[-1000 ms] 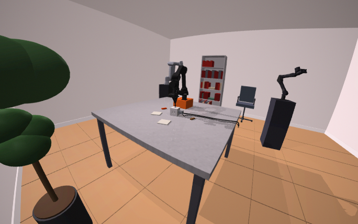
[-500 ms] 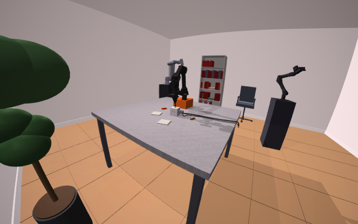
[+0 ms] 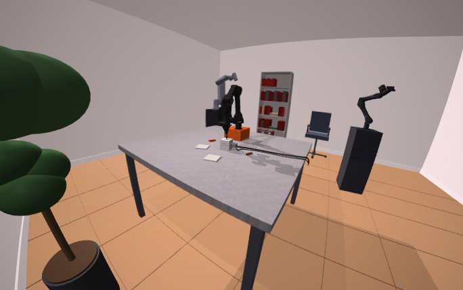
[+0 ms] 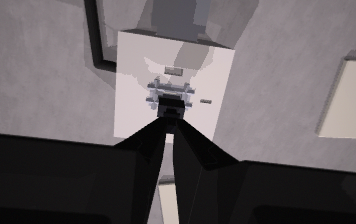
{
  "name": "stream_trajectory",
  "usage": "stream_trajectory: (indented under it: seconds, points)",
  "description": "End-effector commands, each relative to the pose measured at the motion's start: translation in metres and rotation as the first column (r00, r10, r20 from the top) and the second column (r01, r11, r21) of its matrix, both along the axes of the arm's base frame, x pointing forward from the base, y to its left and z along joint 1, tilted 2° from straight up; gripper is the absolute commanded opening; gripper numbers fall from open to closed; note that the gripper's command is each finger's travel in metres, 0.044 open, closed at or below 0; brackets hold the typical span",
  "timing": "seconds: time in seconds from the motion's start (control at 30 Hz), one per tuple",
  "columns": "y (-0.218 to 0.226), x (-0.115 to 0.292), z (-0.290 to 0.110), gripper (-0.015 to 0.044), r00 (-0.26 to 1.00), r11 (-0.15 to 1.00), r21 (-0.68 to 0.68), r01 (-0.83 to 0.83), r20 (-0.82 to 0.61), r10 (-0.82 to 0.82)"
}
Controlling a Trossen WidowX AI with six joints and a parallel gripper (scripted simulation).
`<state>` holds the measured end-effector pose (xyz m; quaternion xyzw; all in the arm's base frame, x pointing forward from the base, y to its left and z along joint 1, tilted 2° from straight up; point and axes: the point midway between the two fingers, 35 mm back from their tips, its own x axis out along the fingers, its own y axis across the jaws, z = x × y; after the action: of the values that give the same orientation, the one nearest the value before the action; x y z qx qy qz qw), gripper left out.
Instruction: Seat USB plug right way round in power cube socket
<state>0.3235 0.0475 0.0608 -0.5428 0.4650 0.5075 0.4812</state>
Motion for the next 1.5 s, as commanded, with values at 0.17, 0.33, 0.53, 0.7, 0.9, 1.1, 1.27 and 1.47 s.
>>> stream_trajectory:
  seconds: [0.17,0.33,0.53,0.7,0.9,1.1,1.27,1.47]
  points:
    - [-0.0001,-0.0002,-0.0031,0.0000,1.000,1.000,-0.001,0.004,-0.005,-0.004]
    - [-0.0001,-0.0002,-0.0037,0.0000,1.000,1.000,-0.001,0.004,-0.005,-0.004]
    - [-0.0002,-0.0001,-0.0044,0.0000,1.000,1.000,-0.001,0.004,-0.005,-0.004]
    - [-0.0002,-0.0001,-0.0050,0.0000,1.000,1.000,-0.001,0.004,-0.005,-0.004]
    - [-0.0002,-0.0001,-0.0057,0.0000,1.000,1.000,-0.001,0.004,-0.005,-0.004]
    - [-0.0002,0.0000,-0.0064,0.0000,1.000,1.000,-0.001,0.004,-0.005,-0.004]
    - [-0.0002,0.0000,-0.0070,0.0000,1.000,1.000,-0.001,0.004,-0.005,-0.004]
    - [-0.0002,0.0000,-0.0078,0.0000,1.000,1.000,-0.001,0.004,-0.005,-0.004]
